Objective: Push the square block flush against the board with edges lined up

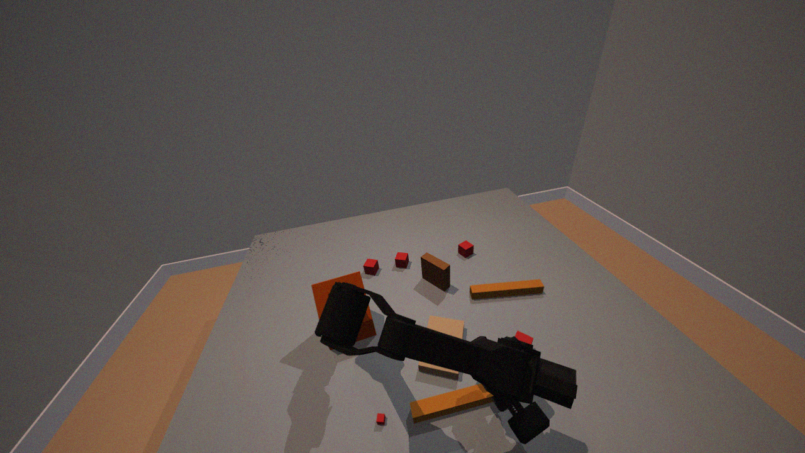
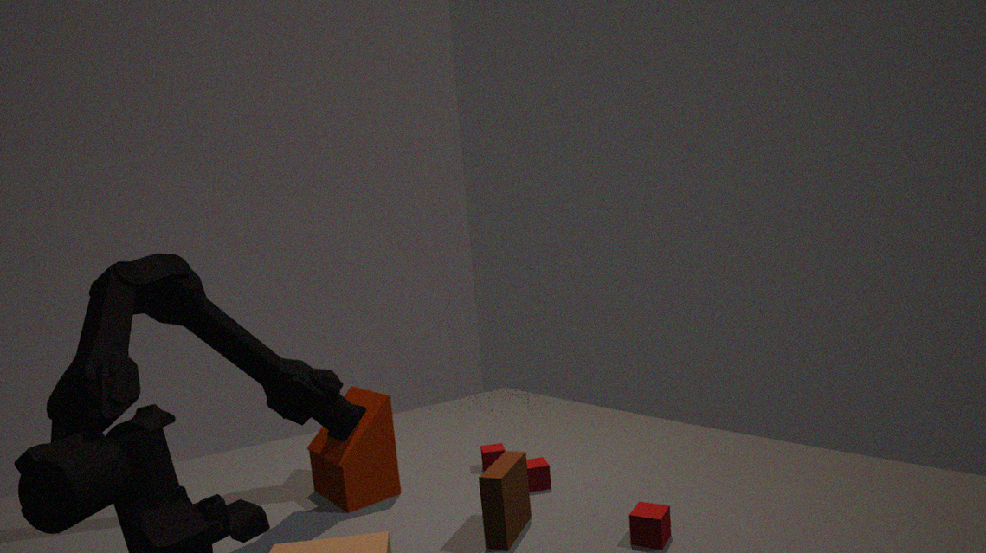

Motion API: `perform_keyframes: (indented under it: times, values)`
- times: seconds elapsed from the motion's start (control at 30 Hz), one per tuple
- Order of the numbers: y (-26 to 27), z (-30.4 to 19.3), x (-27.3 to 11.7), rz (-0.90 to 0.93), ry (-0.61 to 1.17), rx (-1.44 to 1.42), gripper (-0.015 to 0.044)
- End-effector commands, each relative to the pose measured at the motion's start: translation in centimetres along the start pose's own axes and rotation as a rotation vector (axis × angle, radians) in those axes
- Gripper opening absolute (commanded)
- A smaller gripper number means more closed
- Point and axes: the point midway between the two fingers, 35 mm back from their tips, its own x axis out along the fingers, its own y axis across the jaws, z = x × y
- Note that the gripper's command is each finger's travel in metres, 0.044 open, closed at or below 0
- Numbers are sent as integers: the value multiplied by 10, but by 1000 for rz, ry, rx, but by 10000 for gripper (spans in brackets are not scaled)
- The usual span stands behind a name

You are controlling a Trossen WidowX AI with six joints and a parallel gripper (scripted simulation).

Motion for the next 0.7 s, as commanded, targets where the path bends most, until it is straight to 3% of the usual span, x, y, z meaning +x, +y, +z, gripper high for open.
perform_keyframes:
  times: [0.0, 0.27, 0.67]
  values:
    - [39, 42, 2, 58, -7, -21, 0]
    - [168, 117, -2, 144, 58, -121, 0]
    - [322, 136, -27, 74, 138, -309, 0]
